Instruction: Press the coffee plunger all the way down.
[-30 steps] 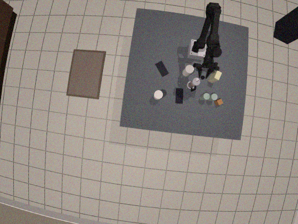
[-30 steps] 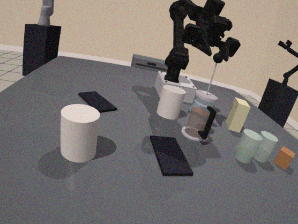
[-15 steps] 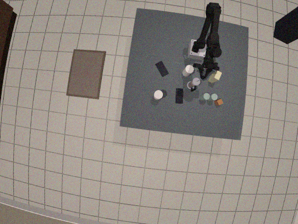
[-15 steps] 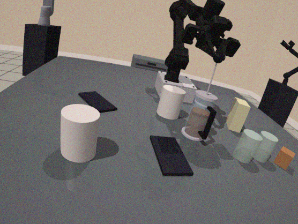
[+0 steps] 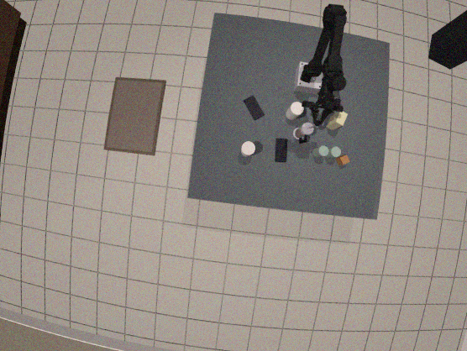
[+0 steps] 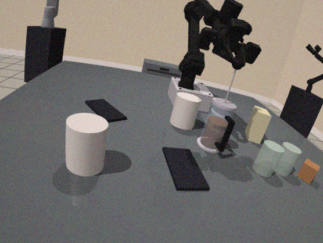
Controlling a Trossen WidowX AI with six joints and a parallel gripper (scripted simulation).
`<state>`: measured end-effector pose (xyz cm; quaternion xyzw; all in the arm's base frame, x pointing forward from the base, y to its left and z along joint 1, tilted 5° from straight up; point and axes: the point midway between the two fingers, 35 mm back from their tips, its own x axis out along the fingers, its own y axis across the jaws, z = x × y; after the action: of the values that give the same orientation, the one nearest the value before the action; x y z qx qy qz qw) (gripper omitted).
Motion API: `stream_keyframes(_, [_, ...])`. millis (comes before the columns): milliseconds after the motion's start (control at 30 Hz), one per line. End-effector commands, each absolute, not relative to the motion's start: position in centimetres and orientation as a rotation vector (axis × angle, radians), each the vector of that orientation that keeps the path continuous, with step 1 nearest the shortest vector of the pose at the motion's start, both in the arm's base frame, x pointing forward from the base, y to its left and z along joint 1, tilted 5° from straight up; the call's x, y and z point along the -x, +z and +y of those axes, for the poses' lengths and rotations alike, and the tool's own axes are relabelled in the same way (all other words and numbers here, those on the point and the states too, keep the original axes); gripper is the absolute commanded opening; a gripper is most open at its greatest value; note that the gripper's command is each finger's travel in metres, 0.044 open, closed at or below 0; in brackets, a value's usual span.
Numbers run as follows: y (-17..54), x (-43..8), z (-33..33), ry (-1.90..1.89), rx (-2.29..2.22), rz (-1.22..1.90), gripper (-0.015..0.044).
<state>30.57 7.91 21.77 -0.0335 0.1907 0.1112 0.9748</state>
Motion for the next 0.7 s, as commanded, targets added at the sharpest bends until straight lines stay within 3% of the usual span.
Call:
stream_keyframes(0, [19.6, -30.6, 7.9, 0.227, 0.076, 0.425, 0.0114])
stream_keyframes(667, [16.3, -31.5, 8.0, 0.227, 0.076, 0.425, 0.0114])
